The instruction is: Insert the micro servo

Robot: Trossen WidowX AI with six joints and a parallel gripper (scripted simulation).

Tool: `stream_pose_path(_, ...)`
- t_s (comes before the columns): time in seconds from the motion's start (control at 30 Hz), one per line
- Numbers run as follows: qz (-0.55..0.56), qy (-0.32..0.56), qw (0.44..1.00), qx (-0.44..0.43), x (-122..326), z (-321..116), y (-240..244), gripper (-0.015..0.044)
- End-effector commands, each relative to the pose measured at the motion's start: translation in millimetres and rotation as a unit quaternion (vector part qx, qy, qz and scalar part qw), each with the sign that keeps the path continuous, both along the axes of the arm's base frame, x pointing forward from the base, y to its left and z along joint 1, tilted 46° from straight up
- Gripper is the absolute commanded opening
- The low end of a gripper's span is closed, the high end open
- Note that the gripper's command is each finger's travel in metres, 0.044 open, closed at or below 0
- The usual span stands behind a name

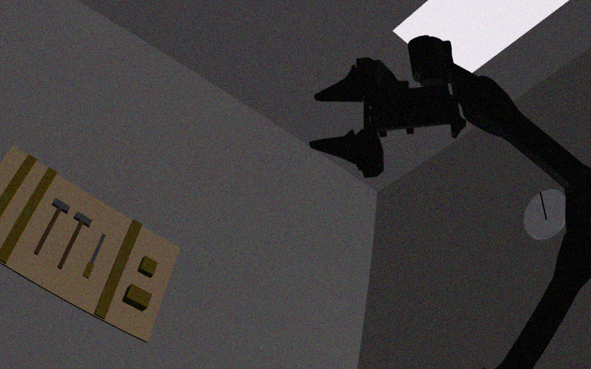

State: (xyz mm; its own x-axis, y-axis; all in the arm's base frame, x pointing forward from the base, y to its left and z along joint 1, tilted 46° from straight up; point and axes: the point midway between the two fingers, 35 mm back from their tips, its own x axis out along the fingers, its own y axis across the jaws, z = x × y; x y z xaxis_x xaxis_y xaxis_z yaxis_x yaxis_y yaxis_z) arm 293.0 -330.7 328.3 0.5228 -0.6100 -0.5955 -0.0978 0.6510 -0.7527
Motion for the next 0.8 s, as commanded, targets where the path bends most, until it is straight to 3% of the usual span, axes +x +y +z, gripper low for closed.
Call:
stream_pose_path(0.0,0.013,-0.001,0.998,0.065,15.4,-29.5,14.9,0.0440)
stream_pose_path(0.77,0.013,0.040,0.914,0.403,64.1,-154.1,125.5,0.0440)
